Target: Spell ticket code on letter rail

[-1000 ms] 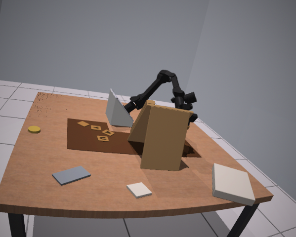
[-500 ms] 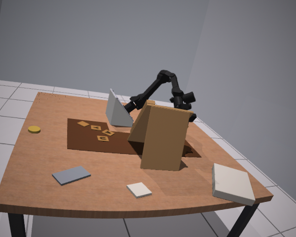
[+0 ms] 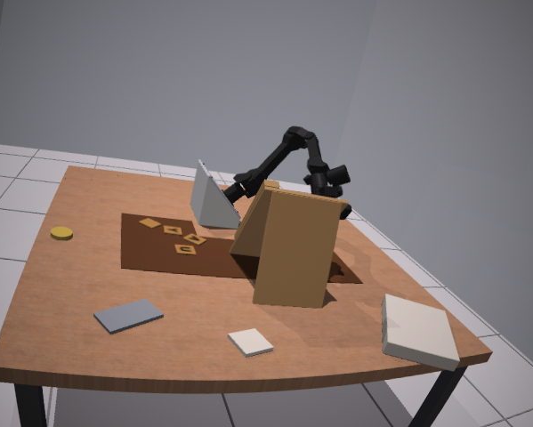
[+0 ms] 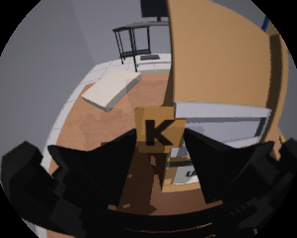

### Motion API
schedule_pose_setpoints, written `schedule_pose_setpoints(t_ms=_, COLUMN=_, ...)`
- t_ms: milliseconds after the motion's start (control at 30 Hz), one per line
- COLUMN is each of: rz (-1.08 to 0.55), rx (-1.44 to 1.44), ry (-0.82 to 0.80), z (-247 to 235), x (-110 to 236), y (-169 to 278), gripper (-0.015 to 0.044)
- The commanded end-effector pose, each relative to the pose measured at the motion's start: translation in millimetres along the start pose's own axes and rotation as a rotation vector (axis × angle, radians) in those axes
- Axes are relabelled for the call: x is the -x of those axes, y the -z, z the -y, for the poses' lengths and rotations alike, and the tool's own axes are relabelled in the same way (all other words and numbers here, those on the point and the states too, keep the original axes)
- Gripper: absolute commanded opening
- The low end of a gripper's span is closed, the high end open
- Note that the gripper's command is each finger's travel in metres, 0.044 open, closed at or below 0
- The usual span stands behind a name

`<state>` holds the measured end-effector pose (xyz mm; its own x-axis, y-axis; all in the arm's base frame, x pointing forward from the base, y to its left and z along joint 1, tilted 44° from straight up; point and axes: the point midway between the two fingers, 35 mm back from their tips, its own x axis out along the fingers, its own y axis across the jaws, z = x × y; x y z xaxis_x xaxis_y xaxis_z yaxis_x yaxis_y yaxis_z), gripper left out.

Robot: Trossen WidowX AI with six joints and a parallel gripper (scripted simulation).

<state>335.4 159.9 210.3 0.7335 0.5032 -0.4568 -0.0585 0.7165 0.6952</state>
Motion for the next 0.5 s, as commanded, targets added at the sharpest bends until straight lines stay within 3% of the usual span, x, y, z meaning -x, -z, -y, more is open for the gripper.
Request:
schedule_pose_setpoints(t_ms=0, rz=-0.003, rx=0.005, ry=0.0, z=3.2, x=-0.2, y=1.0, gripper=0.0)
schedule_pose_setpoints(t_ms=467, rz=-0.003, rx=0.005, ry=0.0, z=10.3, x=-0.2, y=0.9, gripper=0.0)
